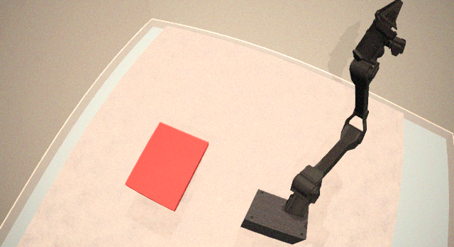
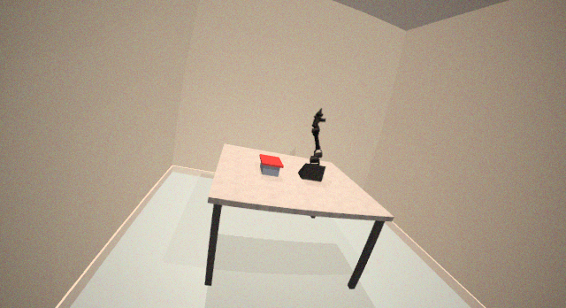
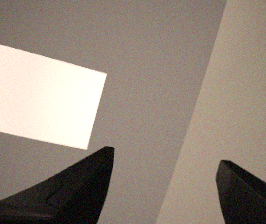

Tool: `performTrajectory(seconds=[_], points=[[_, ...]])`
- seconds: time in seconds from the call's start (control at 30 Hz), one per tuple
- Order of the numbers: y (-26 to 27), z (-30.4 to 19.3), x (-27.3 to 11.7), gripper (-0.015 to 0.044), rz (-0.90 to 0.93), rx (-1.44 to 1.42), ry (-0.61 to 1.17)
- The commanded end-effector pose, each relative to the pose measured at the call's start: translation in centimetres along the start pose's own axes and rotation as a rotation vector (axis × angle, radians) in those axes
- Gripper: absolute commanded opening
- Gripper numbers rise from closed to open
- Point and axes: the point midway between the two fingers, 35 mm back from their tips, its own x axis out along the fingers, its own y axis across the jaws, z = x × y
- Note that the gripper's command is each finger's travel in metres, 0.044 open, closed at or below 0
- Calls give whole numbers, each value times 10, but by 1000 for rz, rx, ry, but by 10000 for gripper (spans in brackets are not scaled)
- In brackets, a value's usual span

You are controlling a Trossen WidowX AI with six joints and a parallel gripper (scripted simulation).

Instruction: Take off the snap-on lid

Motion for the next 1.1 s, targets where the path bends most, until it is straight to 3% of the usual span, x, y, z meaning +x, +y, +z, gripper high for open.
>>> performTrajectory(seconds=[0.0, 0.23, 0.57, 0.77, 0.87, 1.07], points=[[48, -36, -1, 235, 80, 251, 156], [123, -87, -15, 235, 160, 589, 422], [240, -153, -74, 235, 150, 1030, 928], [309, -184, -142, 235, 17, 1229, 1320], [325, -190, -161, 235, -34, 1261, 1419], [373, -203, -246, 235, -309, 1300, 1790]])
